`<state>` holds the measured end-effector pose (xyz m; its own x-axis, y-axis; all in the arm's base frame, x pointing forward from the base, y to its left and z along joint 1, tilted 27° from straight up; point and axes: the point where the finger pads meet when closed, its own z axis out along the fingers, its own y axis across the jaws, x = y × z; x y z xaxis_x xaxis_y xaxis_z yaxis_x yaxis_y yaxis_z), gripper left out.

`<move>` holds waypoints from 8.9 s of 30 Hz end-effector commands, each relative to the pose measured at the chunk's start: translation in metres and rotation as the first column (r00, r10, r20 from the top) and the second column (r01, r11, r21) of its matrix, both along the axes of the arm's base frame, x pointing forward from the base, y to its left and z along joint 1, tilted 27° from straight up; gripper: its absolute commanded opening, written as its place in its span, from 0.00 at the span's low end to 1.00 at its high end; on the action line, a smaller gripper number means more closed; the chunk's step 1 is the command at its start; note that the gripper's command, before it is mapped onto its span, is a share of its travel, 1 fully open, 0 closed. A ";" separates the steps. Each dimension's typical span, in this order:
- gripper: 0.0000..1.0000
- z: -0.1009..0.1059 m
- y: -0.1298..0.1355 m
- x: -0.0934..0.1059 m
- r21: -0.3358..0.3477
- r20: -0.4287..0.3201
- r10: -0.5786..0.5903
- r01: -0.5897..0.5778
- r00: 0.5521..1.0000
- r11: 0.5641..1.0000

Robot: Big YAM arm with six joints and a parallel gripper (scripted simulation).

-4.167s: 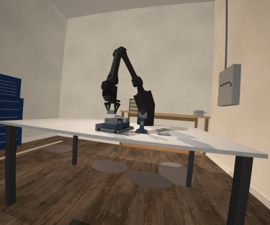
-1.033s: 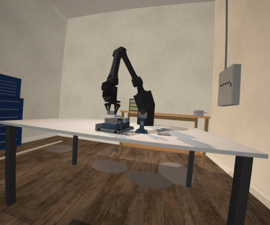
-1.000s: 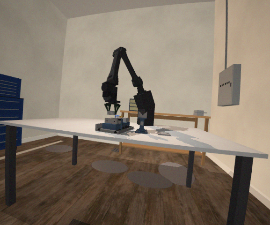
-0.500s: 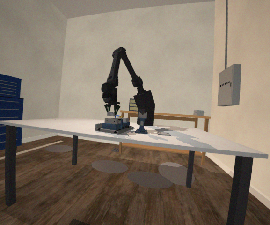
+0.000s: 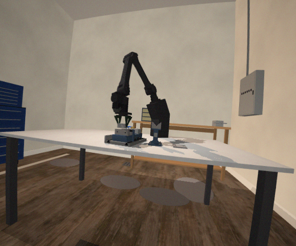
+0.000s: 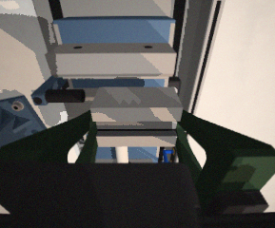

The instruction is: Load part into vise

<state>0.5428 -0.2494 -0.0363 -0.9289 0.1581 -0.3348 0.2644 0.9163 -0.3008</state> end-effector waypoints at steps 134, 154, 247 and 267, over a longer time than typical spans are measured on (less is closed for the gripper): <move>0.00 0.002 -0.007 0.011 -0.001 0.006 0.005 -0.005 1.000 1.000; 0.00 0.002 -0.007 0.011 -0.001 0.005 0.005 -0.005 1.000 1.000; 0.00 -0.015 -0.016 0.020 -0.010 0.024 0.008 -0.007 1.000 1.000; 0.00 -0.013 -0.016 0.020 -0.012 0.028 0.008 -0.007 1.000 1.000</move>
